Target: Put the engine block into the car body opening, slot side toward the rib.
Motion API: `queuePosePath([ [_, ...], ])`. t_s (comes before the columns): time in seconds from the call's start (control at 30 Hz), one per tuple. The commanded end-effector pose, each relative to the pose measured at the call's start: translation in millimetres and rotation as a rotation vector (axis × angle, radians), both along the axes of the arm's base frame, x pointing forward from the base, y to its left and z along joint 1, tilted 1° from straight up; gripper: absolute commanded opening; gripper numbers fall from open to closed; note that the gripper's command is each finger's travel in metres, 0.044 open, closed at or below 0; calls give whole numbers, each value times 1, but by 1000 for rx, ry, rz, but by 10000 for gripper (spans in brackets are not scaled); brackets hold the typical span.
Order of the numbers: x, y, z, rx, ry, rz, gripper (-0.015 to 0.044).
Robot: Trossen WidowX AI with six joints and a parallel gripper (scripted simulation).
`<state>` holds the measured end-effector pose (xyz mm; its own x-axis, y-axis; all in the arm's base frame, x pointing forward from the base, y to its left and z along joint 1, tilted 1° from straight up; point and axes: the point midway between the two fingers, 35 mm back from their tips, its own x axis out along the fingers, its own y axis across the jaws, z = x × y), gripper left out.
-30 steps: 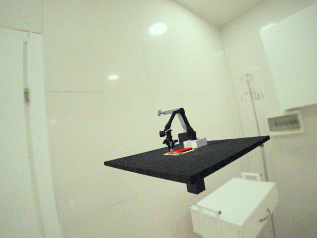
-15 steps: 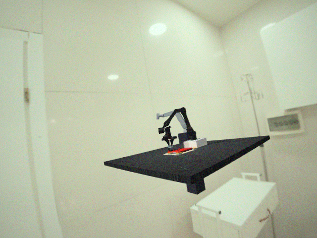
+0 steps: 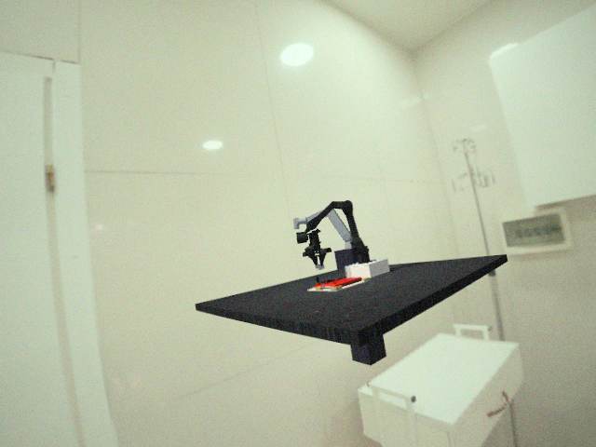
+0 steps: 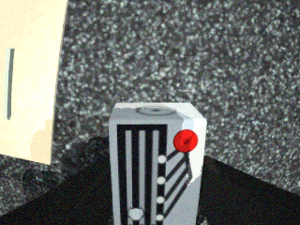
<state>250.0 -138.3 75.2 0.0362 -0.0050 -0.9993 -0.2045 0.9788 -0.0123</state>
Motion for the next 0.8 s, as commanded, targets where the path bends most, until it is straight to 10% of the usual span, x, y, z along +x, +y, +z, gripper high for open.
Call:
queuePosePath([
  [0.0,0,-1,17,-12,-11,-2,0],
  [0.77,14,22,29,-9,-14,-28,0],
])
